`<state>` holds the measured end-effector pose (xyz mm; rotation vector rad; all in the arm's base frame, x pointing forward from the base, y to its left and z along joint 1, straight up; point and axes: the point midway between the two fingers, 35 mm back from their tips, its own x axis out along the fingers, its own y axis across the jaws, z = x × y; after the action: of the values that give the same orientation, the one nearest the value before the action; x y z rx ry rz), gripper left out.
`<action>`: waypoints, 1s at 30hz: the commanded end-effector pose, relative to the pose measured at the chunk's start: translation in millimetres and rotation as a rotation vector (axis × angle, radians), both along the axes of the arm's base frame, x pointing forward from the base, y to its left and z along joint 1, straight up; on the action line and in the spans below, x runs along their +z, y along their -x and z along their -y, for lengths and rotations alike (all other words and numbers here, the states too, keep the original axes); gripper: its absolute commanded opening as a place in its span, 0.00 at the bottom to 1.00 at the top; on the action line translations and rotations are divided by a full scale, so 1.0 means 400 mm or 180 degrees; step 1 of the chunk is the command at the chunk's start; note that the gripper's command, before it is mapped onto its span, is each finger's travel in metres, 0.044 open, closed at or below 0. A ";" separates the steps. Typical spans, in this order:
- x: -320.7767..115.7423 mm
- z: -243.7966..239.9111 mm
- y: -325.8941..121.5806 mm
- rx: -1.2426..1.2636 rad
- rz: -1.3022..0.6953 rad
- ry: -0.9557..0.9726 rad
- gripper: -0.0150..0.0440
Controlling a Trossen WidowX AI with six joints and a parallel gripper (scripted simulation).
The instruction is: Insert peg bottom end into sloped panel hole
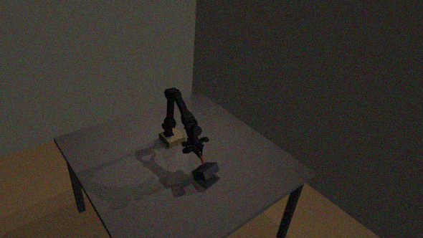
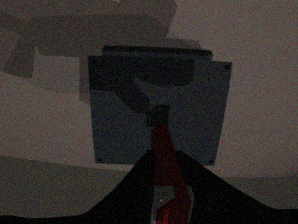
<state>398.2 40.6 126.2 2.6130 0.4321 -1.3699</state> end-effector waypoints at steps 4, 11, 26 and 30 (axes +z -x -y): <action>-0.023 -0.005 -0.011 -0.0008 -0.0019 -0.0016 0.25; -0.044 -0.010 -0.021 -0.0008 -0.0018 -0.0017 0.25; -0.034 -0.009 -0.023 0.0005 0.0005 -0.0013 0.25; -0.036 -0.008 -0.021 0.0005 0.0005 -0.0013 0.25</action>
<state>407.4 44.3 112.0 2.6164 0.4374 -1.3676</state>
